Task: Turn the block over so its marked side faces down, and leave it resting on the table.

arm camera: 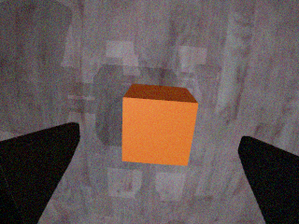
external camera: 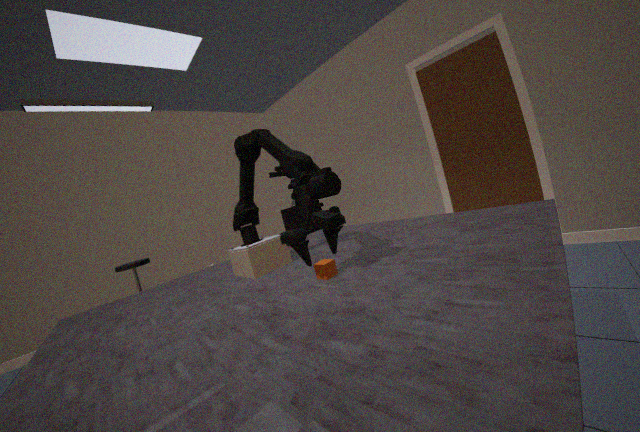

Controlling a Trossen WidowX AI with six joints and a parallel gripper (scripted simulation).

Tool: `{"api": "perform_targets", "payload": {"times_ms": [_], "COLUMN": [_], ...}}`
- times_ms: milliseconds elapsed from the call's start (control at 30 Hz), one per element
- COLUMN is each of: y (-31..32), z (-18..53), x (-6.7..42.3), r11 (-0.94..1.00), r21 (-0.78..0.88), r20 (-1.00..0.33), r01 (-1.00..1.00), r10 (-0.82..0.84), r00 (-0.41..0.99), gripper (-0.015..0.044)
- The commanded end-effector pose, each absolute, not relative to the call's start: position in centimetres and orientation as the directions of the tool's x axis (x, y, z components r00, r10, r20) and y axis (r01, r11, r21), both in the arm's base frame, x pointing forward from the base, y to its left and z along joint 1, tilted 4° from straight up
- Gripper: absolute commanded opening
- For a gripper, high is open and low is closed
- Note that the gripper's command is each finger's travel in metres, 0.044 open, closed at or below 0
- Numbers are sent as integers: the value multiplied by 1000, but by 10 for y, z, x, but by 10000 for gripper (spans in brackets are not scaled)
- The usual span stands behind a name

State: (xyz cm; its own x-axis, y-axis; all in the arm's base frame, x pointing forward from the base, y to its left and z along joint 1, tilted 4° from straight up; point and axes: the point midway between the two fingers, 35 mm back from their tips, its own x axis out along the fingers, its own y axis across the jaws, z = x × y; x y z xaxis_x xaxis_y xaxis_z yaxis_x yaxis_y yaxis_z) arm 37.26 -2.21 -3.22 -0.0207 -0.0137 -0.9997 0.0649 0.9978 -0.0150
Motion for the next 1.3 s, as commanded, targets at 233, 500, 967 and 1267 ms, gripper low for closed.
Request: {"api": "perform_targets", "payload": {"times_ms": [233,500,967,1267], "y": [-22,-22,-22,-22], "z": [-52,-56,-56,-56], "x": [371,371,371,371], "r11": [998,998,998,998], "r21": [-13,-13,-13,-13], "r20": [-1000,-1000,-1000,-1000], "r01": [64,64,64,64], "r10": [-11,-11,-11,-11], "r00": [-26,-26,-26,-26], "gripper": [440,335,144,84]}}
